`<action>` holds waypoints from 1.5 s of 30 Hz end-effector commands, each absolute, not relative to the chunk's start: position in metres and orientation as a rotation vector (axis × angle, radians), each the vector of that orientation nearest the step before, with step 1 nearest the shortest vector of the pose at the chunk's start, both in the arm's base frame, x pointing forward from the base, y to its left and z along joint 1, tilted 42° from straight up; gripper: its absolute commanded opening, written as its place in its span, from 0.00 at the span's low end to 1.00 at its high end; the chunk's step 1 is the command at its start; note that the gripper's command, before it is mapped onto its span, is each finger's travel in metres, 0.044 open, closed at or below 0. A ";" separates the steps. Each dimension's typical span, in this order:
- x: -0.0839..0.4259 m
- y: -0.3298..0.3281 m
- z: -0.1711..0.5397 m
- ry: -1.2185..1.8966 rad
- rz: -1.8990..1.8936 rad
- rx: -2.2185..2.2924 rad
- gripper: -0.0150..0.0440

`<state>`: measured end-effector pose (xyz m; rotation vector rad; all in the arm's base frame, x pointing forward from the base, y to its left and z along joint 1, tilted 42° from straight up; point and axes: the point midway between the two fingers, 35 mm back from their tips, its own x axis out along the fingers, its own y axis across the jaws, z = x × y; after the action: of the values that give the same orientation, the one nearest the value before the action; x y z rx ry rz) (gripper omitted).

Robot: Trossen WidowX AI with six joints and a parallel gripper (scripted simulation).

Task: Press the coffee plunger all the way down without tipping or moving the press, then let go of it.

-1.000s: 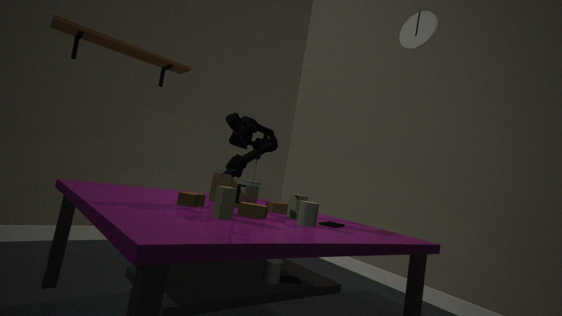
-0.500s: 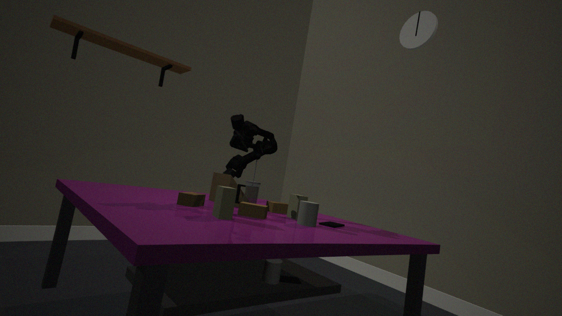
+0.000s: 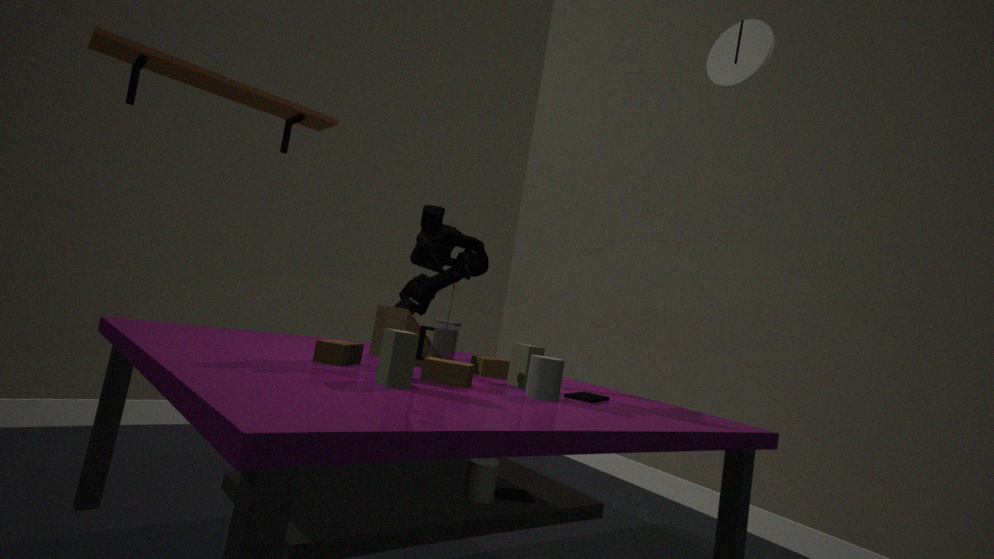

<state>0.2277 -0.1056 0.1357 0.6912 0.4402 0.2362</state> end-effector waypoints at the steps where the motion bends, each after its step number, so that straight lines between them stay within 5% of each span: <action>1: 0.231 -0.102 0.134 0.441 0.234 0.698 1.00; 13: 0.231 -0.102 0.134 0.441 0.234 0.698 0.47; 45: 0.238 -0.087 0.105 0.460 0.233 0.690 0.45</action>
<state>0.2391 -0.0951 0.1196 0.6746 0.4272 0.2409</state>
